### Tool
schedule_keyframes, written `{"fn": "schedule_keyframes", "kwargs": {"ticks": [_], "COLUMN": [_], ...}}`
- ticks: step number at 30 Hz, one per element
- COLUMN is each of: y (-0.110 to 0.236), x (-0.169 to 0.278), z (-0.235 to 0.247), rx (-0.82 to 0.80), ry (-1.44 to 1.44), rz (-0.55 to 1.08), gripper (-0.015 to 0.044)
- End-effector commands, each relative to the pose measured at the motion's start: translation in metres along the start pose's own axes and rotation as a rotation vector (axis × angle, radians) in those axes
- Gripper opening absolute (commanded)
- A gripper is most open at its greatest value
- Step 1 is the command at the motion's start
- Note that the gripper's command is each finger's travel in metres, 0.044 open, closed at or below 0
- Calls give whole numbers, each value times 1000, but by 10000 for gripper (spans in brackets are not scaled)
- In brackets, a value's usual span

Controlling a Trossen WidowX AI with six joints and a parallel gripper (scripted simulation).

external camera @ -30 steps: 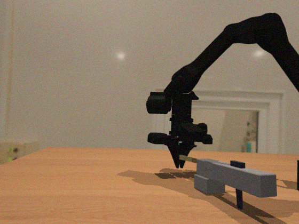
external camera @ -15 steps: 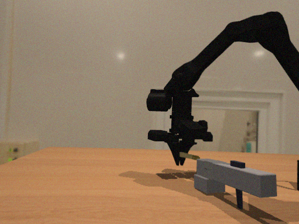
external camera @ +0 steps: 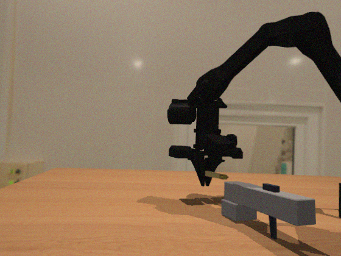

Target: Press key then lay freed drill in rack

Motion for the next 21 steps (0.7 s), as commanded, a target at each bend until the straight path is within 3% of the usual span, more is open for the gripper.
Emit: {"fn": "schedule_keyframes", "kwargs": {"ticks": [1, 21], "y": [3, 14], "x": [0, -1], "z": [0, 0], "rx": [0, 0], "ry": [-4, -4], "rz": [0, 0], "gripper": [0, 0]}}
Point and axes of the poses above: the point midway between the two fingers, 35 mm back from their tips, its own y axis back along the fingers, its own z axis across the jaws, x = y × z, the point moved 3 cm from there along y, back along the fingers, and after that the axes turned 9 degrees about y, right-handed, at the moved point
